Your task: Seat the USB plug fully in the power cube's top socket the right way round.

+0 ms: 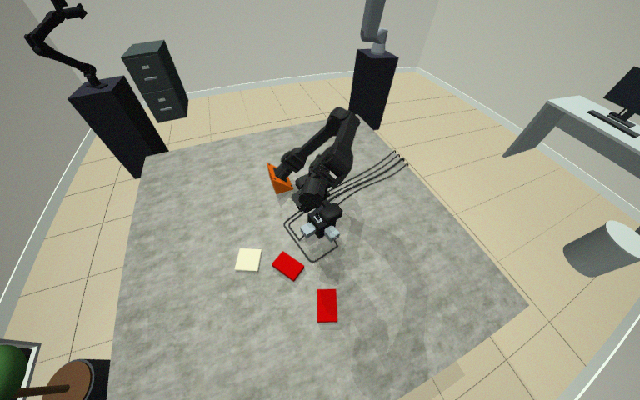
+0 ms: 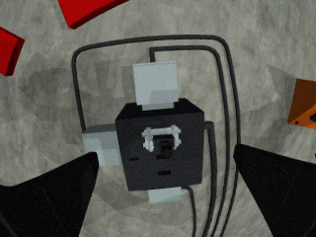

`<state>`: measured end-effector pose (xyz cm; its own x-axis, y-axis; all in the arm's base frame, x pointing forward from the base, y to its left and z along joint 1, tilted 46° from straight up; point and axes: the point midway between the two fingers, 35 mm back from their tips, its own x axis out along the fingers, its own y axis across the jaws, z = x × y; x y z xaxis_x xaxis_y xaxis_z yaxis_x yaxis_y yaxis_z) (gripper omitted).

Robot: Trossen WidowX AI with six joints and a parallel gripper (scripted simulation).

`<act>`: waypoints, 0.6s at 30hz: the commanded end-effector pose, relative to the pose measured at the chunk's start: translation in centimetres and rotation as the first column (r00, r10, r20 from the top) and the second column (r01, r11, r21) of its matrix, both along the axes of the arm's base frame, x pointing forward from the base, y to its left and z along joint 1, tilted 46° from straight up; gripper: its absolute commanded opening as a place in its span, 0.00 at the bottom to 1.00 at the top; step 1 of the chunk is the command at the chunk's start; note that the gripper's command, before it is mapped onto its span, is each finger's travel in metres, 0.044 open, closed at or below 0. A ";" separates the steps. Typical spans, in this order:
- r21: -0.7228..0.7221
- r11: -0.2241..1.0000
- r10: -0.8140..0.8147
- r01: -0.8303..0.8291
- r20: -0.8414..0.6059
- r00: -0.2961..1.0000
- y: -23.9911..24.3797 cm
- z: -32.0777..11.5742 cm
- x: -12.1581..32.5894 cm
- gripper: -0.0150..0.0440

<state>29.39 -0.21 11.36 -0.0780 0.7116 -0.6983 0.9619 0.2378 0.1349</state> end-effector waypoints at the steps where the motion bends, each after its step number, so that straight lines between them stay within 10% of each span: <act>1: 0.005 1.000 -0.006 0.006 -0.003 1.000 0.3 -0.2 -0.1 1.00; 12: 0.005 1.000 -0.006 0.006 -0.003 1.000 0.9 -0.8 -0.1 1.00; 18: 0.001 1.000 0.001 -0.001 -0.001 1.000 0.8 -0.8 -0.1 0.73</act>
<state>29.27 0.59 10.57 -0.0793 0.7120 -0.6977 0.9622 0.2377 0.1333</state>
